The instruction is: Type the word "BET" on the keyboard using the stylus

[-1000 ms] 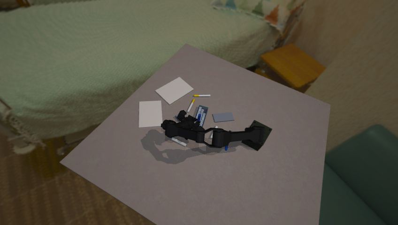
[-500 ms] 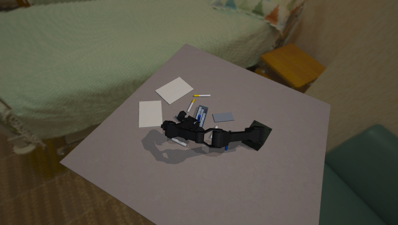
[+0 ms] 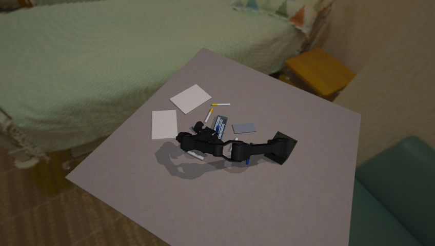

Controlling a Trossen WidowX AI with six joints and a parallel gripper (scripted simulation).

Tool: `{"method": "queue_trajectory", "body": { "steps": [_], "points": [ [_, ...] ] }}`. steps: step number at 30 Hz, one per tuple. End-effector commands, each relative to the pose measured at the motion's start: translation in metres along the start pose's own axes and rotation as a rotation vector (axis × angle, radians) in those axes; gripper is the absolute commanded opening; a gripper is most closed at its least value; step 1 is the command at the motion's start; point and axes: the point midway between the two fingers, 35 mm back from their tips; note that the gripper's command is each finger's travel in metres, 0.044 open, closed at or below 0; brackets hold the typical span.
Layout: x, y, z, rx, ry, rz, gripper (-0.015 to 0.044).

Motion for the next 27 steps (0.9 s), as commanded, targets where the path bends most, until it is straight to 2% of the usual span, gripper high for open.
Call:
{"method": "queue_trajectory", "body": {
  "steps": [1, 8, 22, 27],
  "points": [
    [0.003, 0.002, 0.001, -0.001, -0.002, -0.002, 0.0081],
    [0.031, 0.018, 0.009, -0.002, -0.002, 0.0, 0.0081],
    [0.029, 0.015, 0.009, -0.006, -0.001, -0.002, 0.0084],
    [0.029, 0.022, 0.009, 0.084, 0.057, 0.013, 0.0051]
  ]
}}
Point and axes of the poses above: the point midway between the two fingers, 35 mm back from their tips, its own y axis back along the fingers, its own z axis across the jaws, x = y × z, and after that the axes turned 14 degrees about y, right-handed
